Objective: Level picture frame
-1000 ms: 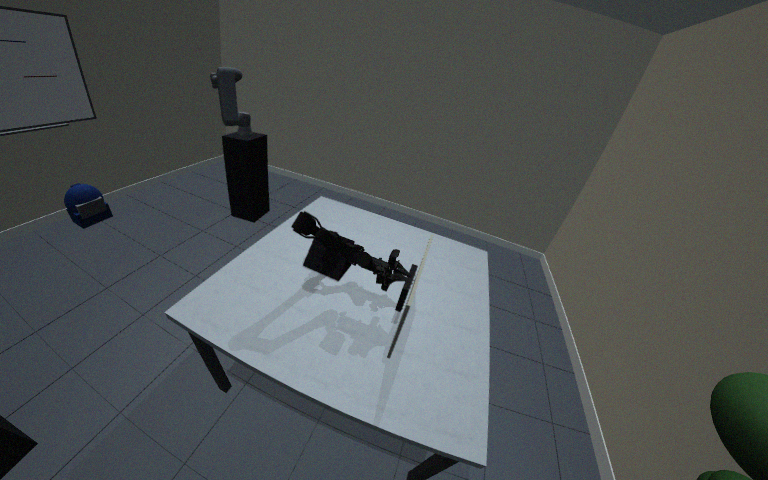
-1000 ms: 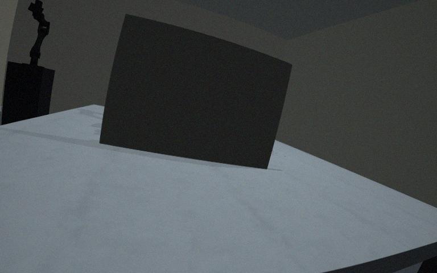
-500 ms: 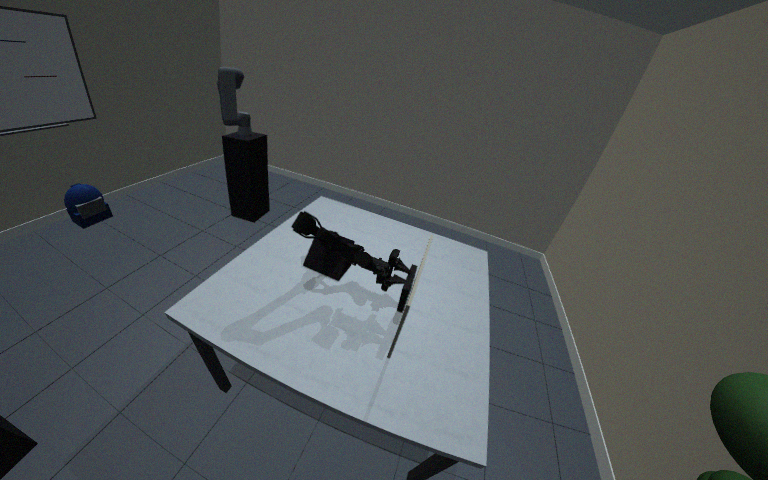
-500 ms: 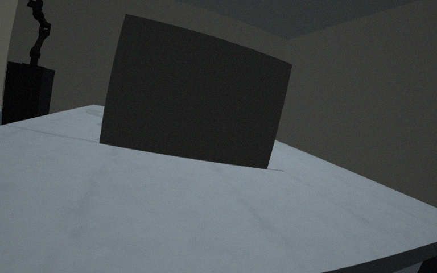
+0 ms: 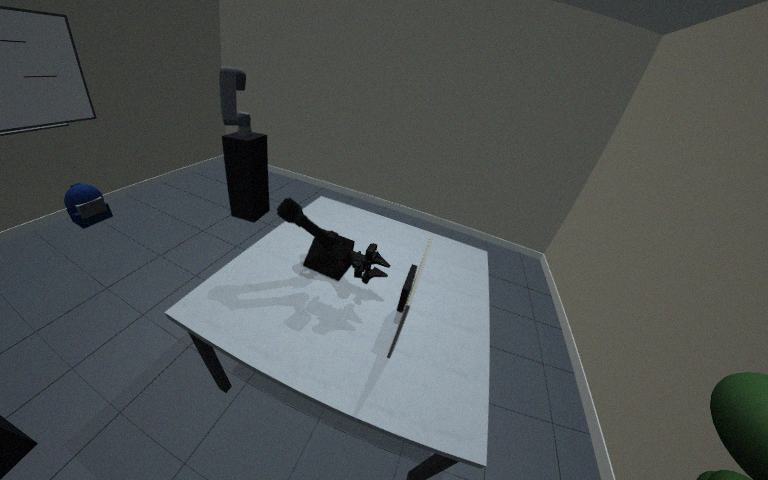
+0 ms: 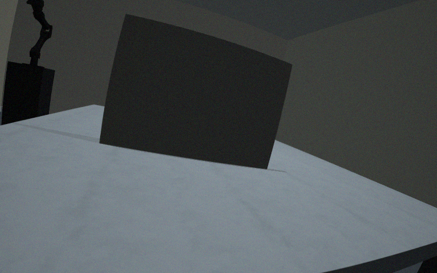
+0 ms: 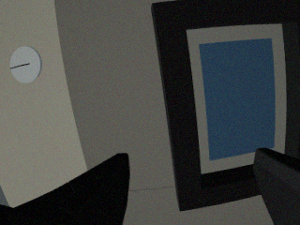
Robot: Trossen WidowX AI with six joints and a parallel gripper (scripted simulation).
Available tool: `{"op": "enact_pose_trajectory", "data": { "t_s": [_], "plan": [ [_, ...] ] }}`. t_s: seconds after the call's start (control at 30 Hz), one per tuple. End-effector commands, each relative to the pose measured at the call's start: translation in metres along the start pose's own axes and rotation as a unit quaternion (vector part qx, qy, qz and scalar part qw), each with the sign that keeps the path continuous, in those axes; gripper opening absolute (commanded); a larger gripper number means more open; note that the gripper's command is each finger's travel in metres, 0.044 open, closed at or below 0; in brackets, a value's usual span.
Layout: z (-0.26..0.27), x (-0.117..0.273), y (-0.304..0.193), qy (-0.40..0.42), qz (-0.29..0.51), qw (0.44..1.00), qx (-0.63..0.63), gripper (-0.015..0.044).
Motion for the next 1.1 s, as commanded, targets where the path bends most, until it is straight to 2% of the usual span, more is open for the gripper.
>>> {"op": "enact_pose_trajectory", "data": {
  "t_s": [0.0, 0.13, 0.67, 1.07],
  "plan": [
    [-0.003, 0.011, -0.006, 0.000, 0.005, 1.000, -0.011, 0.0260],
    [0.005, 0.013, 0.006, 0.000, 0.001, 1.000, -0.003, 0.0260],
    [0.038, 0.095, 0.012, -0.001, 0.005, 1.000, -0.010, 0.0260],
    [0.038, 0.096, 0.012, -0.001, 0.005, 1.000, -0.010, 0.0260]
  ]
}}
Point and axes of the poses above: the point midway between the two fingers, 35 mm back from their tips, its own x axis back along the fingers, its own z axis across the jaws, y = z × x, the point moved 7 cm from there along x, back along the fingers, and after that the axes turned 9 degrees about x, right-handed, at the moved point
